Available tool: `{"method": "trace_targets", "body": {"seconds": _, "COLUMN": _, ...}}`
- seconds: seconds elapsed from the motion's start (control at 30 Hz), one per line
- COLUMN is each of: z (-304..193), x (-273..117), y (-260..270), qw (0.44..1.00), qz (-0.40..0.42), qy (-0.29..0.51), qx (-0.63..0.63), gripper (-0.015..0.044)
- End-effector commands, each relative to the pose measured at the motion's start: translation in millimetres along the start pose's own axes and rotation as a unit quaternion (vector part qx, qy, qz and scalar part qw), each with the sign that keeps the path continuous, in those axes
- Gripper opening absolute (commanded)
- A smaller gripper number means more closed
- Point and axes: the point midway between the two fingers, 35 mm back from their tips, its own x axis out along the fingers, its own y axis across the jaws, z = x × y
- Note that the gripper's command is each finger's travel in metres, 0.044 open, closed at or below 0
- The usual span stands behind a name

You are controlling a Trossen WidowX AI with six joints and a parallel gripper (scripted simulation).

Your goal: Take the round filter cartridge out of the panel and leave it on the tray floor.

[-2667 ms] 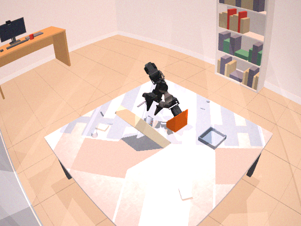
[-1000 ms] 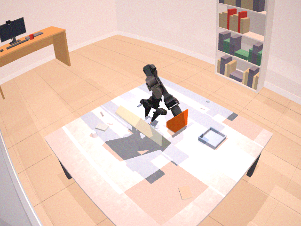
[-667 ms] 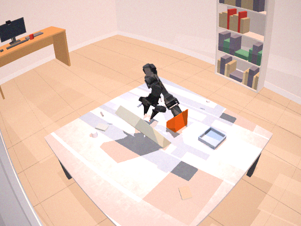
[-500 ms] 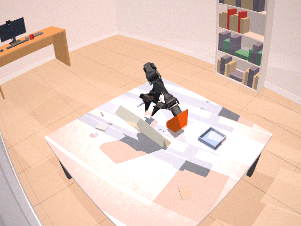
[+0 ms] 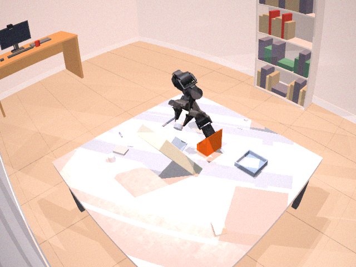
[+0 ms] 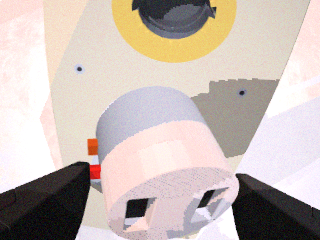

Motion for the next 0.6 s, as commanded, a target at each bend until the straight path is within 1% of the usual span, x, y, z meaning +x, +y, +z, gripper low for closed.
{"method": "trace_targets", "body": {"seconds": 0.0, "z": 2, "x": -2, "y": 18, "qw": 1.000, "qz": 0.000, "qy": 0.002, "qx": 0.006, "gripper": 0.0000}}
{"method": "trace_targets", "body": {"seconds": 0.4, "z": 4, "x": 9, "y": 81, "qw": 1.000, "qz": 0.002, "qy": 0.006, "qx": 0.031, "gripper": 0.0000}}
{"method": "trace_targets", "body": {"seconds": 0.47, "z": 4, "x": 10, "y": 85, "qw": 0.999, "qz": 0.002, "qy": 0.006, "qx": 0.032, "gripper": 0.0000}}
{"method": "trace_targets", "body": {"seconds": 0.5, "z": 3, "x": 8, "y": 72, "qw": 1.000, "qz": 0.001, "qy": 0.008, "qx": 0.019, "gripper": 0.0000}}
{"method": "trace_targets", "body": {"seconds": 0.57, "z": -1, "x": 8, "y": 81, "qw": 1.000, "qz": 0.014, "qy": 0.013, "qx": -0.003, "gripper": 0.0000}}
